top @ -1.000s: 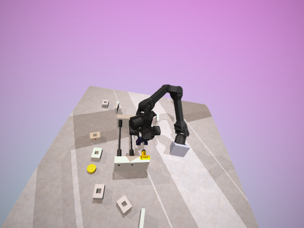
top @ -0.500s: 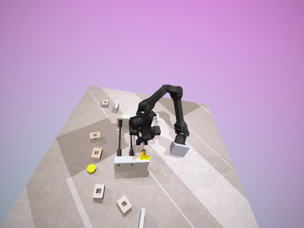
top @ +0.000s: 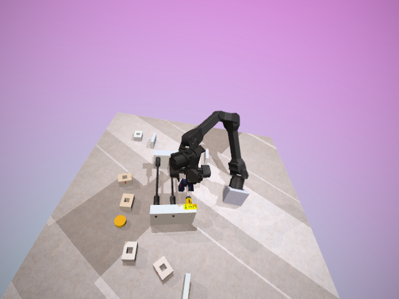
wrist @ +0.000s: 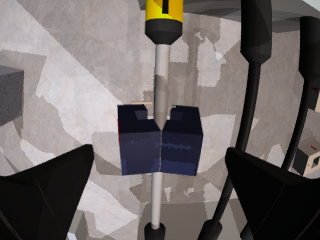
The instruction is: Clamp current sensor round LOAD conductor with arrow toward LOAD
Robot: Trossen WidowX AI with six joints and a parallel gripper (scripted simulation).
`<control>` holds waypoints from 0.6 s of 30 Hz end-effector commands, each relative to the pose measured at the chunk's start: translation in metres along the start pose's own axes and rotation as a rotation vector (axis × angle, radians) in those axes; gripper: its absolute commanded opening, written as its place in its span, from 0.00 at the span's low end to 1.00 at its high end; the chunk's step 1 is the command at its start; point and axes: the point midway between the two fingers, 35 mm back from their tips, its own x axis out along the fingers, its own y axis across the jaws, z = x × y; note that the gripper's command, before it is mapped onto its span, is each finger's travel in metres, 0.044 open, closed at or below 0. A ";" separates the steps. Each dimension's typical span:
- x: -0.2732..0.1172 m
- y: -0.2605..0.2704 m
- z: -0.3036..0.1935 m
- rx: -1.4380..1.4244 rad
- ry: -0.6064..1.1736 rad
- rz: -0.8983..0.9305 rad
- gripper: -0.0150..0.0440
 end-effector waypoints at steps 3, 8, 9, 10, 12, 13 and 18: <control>0.013 0.000 -0.001 -0.001 0.001 0.005 1.00; 0.039 0.000 -0.004 -0.002 0.005 0.013 1.00; 0.039 0.000 -0.004 -0.002 0.005 0.013 1.00; 0.039 0.000 -0.004 -0.002 0.005 0.013 1.00; 0.041 0.000 -0.004 -0.002 0.005 0.013 1.00; 0.042 0.000 -0.004 -0.002 0.005 0.013 1.00; 0.049 0.000 -0.004 -0.002 0.005 0.012 1.00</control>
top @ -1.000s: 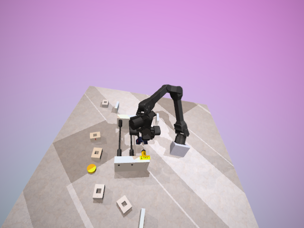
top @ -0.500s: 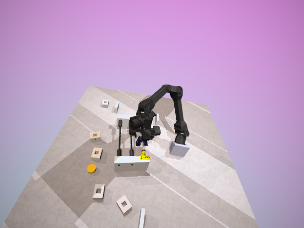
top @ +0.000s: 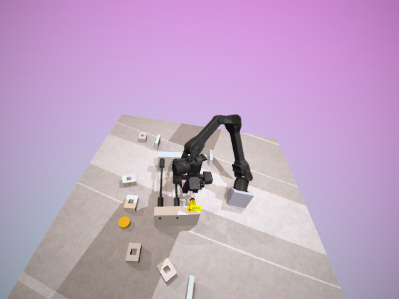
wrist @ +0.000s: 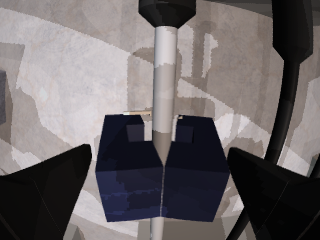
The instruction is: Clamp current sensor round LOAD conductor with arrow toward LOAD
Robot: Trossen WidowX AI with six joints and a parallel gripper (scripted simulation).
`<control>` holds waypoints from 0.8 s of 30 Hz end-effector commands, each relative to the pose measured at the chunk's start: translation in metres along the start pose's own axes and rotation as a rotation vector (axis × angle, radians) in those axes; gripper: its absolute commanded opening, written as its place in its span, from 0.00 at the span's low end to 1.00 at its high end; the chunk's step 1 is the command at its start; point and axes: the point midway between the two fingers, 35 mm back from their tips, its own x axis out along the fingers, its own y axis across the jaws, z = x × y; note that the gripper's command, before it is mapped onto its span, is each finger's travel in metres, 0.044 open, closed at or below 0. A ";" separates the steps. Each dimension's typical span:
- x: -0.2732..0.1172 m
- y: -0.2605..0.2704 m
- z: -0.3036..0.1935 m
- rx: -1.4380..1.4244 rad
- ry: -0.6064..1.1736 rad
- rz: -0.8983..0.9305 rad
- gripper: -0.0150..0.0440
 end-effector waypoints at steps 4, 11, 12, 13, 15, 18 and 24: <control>0.013 0.000 -0.001 -0.004 0.004 0.003 1.00; 0.024 0.001 -0.001 -0.003 0.005 0.003 1.00; 0.026 0.001 -0.001 -0.003 0.005 0.003 1.00; 0.026 0.001 -0.001 -0.003 0.005 0.003 1.00; 0.022 0.000 -0.001 0.001 0.001 0.002 0.99; 0.022 0.000 -0.001 0.001 0.001 0.002 0.95; 0.022 0.000 -0.001 0.001 0.001 0.002 0.89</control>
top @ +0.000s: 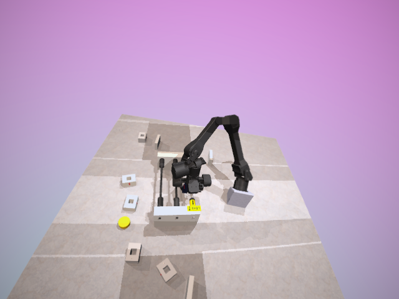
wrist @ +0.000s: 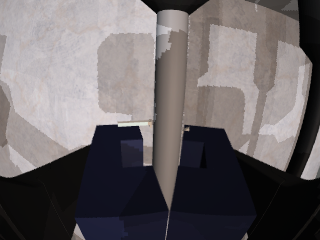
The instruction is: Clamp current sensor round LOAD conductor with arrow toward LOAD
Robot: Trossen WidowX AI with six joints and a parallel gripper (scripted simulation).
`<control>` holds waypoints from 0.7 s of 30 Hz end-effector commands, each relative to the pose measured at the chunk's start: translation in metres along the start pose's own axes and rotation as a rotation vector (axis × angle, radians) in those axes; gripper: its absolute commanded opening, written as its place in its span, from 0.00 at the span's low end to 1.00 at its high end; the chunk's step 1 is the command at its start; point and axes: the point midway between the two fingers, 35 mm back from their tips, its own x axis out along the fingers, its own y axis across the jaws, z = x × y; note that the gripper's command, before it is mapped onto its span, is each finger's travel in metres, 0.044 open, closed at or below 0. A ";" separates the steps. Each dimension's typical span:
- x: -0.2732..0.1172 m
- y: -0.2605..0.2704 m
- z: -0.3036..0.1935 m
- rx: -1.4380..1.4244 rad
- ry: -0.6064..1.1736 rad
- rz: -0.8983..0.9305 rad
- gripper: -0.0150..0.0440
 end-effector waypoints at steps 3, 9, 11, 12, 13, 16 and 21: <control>0.000 0.000 0.000 0.001 0.000 0.000 0.85; 0.000 0.000 0.000 0.001 0.000 0.000 0.79; 0.000 0.000 0.000 0.001 0.000 0.000 0.76; 0.000 0.000 0.000 0.001 0.000 0.000 0.75; 0.000 0.000 0.000 0.001 0.000 0.000 0.74; 0.000 0.000 0.000 0.001 0.000 0.000 0.61; 0.000 0.000 0.000 0.001 0.000 0.000 0.38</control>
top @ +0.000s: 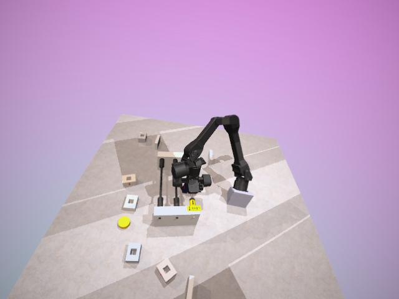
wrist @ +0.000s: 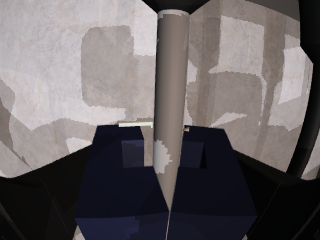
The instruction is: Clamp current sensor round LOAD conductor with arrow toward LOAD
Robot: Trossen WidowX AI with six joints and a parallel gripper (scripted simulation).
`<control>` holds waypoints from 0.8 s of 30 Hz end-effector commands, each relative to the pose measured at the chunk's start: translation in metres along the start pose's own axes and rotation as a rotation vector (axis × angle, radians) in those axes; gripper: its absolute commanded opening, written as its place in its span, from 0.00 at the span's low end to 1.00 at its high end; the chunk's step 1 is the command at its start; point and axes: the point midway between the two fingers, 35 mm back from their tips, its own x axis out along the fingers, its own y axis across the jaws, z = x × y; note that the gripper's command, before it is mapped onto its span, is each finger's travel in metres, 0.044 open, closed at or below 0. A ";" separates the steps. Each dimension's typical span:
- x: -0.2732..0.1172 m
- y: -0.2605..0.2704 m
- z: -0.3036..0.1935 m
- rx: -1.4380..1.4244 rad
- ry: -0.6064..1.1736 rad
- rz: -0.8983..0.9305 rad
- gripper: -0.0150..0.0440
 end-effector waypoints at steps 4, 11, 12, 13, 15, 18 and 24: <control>0.000 0.000 0.000 0.001 0.000 -0.001 0.25; 0.000 0.000 0.000 0.001 0.000 -0.001 0.25; 0.000 0.000 0.000 0.001 0.000 -0.001 0.25; 0.000 0.000 0.000 0.001 0.000 -0.001 0.25; 0.000 0.000 0.000 0.001 0.000 -0.001 0.25; 0.000 0.000 0.000 0.001 0.000 -0.001 0.25; 0.000 0.000 0.000 0.001 0.000 -0.001 0.25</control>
